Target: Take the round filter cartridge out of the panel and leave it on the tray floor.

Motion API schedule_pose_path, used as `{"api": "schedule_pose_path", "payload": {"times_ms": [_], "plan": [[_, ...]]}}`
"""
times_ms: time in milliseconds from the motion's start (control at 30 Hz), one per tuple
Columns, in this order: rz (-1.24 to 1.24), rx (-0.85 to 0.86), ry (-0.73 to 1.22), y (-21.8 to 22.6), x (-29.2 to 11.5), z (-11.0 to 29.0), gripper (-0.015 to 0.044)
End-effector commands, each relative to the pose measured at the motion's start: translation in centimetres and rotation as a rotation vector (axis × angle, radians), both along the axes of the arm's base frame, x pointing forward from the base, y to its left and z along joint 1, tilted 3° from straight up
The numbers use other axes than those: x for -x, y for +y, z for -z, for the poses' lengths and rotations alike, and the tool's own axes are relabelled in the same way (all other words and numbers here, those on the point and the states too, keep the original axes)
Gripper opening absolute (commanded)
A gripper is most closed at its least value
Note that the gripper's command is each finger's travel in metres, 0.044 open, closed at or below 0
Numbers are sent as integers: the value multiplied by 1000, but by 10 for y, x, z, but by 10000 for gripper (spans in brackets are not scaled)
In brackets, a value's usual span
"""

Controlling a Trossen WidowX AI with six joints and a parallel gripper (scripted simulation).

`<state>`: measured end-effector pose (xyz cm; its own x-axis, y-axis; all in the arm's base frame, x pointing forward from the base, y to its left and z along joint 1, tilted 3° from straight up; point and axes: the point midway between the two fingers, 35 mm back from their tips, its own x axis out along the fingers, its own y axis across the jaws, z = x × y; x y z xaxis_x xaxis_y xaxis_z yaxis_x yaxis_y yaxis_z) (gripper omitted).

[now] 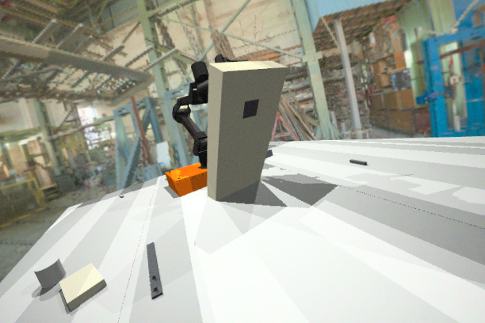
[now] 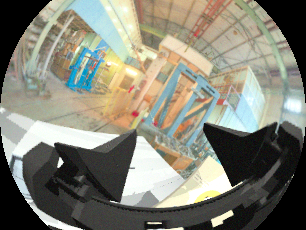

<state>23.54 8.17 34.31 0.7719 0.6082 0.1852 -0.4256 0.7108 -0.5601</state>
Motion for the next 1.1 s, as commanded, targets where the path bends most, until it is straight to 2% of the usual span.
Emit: {"api": "schedule_pose_path", "payload": {"times_ms": [0,100,367,600,667,833,900,1067], "plan": [[3,-14,16,-1,-1,0,374],[45,-218,227,-14,-14,2,295],[272,-1001,814,-61,-45,18,88],[546,-1779,1073,-105,-50,39,88],[632,-1999,1084,-117,-47,45,88],[756,-2362,1040,-134,-40,54,88],[773,-2428,1024,-137,-39,55,88],[773,-2428,1024,-137,-39,55,88]]}}
